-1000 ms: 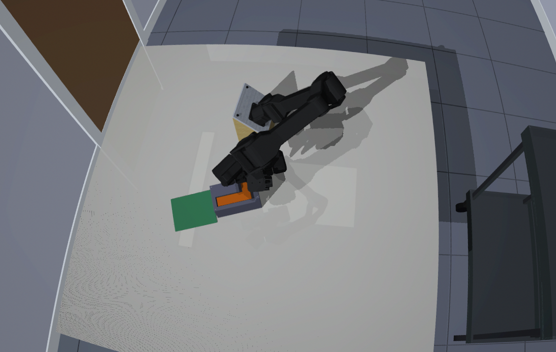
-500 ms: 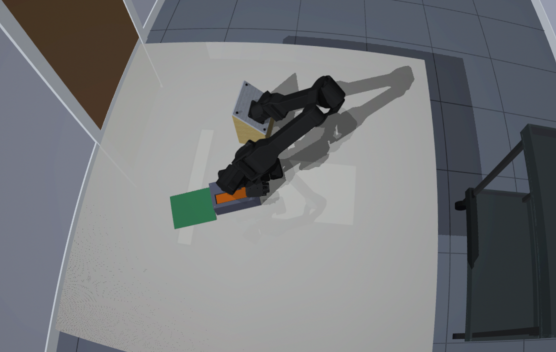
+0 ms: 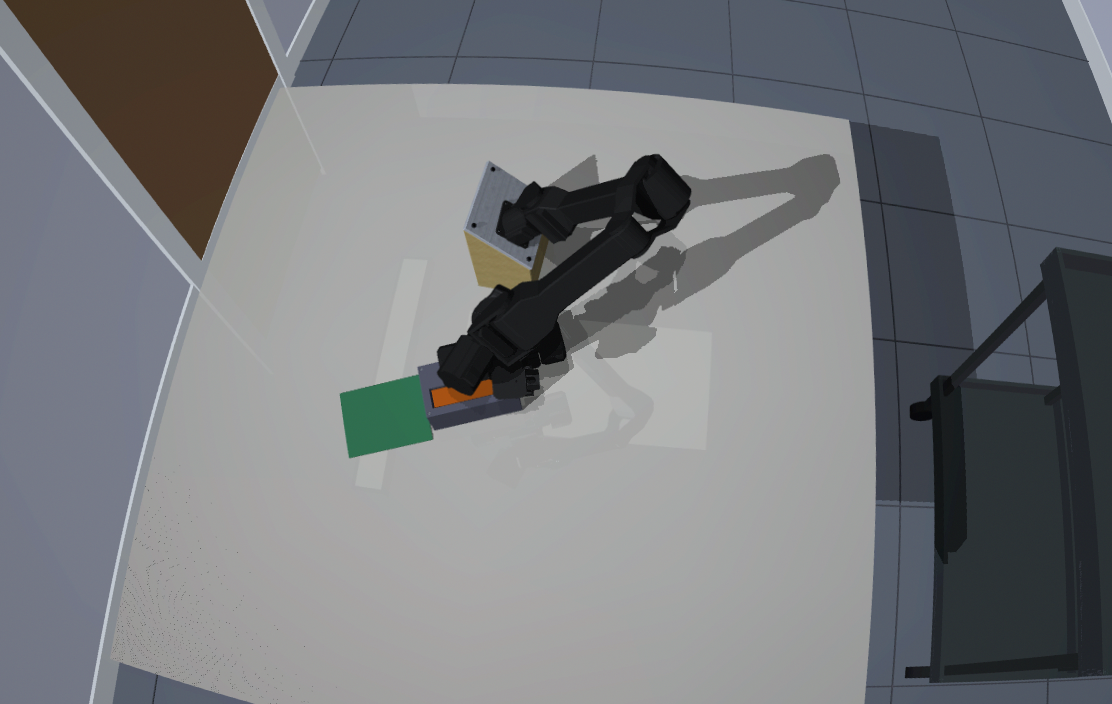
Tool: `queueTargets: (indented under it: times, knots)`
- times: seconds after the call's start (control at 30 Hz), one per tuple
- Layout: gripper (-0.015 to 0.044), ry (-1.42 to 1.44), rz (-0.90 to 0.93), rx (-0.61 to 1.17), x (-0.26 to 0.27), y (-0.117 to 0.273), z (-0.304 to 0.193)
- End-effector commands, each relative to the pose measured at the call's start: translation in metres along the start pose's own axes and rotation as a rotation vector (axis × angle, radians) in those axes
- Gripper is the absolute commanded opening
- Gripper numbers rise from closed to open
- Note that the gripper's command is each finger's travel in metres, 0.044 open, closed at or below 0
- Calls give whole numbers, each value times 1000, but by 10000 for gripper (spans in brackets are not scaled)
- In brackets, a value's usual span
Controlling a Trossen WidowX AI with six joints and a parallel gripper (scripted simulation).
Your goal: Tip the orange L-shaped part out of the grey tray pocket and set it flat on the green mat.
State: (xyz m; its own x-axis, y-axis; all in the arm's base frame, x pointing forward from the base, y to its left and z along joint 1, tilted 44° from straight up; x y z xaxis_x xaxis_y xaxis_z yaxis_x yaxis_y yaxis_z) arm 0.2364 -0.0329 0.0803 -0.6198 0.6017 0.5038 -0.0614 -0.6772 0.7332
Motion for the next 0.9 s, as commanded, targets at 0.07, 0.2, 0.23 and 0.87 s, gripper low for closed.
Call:
queueTargets:
  times: [0.07,0.2,0.23,0.87]
  knots:
    - [180,-6,8,-1,0,-11,-1]
    - [180,-6,9,-1,1,-18,-1]
    - [180,-6,9,-1,1,-19,-1]
    - [180,-2,9,-5,2,-28,0]
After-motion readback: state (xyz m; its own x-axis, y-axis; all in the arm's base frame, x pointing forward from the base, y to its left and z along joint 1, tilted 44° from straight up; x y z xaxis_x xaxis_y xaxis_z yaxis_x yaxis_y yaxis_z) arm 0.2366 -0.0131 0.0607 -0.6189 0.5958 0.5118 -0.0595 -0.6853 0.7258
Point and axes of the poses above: the point midway between the two fingers, 35 mm back from their tips, its own y axis back along the fingers, its own x axis across the jaws, z = x × y, the point moved 10 cm from there along y, back along the fingers, and after that the axes turned 14 degrees about y, right-handed, at the moved point
